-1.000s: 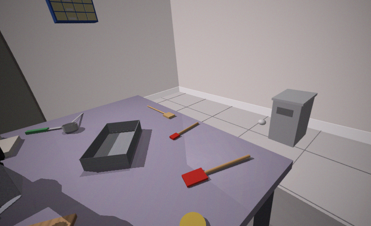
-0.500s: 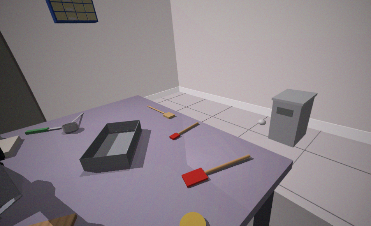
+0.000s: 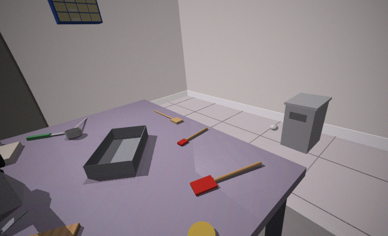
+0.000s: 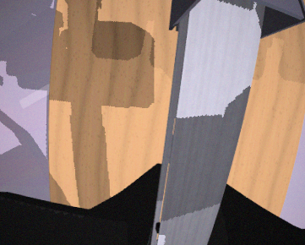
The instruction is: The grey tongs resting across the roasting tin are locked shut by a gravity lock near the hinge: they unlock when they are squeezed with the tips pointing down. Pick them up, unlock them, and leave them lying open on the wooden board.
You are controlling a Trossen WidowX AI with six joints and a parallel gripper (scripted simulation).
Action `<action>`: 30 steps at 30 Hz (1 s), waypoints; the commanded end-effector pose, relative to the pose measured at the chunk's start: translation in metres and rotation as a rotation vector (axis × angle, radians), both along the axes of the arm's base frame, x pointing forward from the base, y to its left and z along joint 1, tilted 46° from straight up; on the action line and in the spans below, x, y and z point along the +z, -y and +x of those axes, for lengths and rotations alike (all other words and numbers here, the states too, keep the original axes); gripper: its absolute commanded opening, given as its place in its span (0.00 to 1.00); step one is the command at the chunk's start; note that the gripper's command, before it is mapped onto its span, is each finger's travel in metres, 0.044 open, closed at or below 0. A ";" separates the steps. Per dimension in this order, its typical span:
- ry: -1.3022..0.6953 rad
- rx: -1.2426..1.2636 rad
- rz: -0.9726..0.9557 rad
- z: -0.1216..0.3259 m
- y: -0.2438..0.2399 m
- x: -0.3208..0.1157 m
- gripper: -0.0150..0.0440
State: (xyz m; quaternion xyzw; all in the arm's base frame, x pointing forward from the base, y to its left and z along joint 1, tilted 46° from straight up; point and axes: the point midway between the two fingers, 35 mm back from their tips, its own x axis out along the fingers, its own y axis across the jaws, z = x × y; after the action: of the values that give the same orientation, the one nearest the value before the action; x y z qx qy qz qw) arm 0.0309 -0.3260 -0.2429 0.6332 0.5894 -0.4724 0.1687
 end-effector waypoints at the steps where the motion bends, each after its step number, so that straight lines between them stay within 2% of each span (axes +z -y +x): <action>1: 0.012 -0.004 0.001 -0.001 -0.005 -0.005 0.00; 24: 0.041 -0.028 -0.005 -0.005 -0.026 -0.025 0.00; 30: 0.034 -0.029 -0.005 -0.005 -0.025 -0.024 0.27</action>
State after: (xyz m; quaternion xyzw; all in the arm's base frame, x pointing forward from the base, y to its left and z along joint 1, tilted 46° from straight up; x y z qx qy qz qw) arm 0.0259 -0.3002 -0.2672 0.6493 0.5761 -0.4653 0.1732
